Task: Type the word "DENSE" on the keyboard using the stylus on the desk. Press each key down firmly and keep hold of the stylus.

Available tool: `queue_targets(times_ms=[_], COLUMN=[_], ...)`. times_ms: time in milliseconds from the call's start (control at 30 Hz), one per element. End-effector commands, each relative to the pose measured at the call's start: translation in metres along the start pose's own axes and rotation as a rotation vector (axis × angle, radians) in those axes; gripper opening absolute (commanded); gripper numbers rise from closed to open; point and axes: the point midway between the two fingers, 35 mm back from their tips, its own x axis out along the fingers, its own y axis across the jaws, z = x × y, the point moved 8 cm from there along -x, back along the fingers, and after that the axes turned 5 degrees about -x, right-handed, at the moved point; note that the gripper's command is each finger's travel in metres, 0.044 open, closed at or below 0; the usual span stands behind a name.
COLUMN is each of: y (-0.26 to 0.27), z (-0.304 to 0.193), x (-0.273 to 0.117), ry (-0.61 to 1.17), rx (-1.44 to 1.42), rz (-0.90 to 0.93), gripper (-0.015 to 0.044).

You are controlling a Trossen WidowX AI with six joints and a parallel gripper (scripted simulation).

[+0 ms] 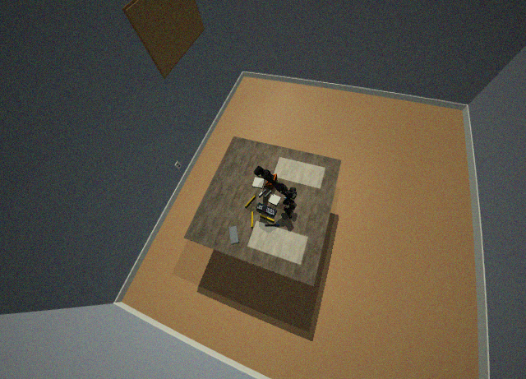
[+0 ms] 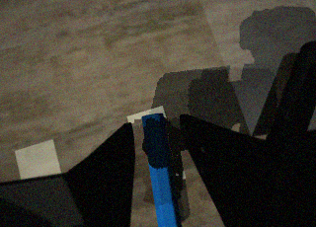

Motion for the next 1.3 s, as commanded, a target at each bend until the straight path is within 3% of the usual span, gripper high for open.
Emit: queue_targets(times_ms=[0,1267], y=[0.000,0.001], z=[-0.002,-0.014], x=[0.004,0.023], ry=[0.002,0.003], rx=[-0.003,-0.003], rz=[0.002,0.001], gripper=[0.0150,0.0150])
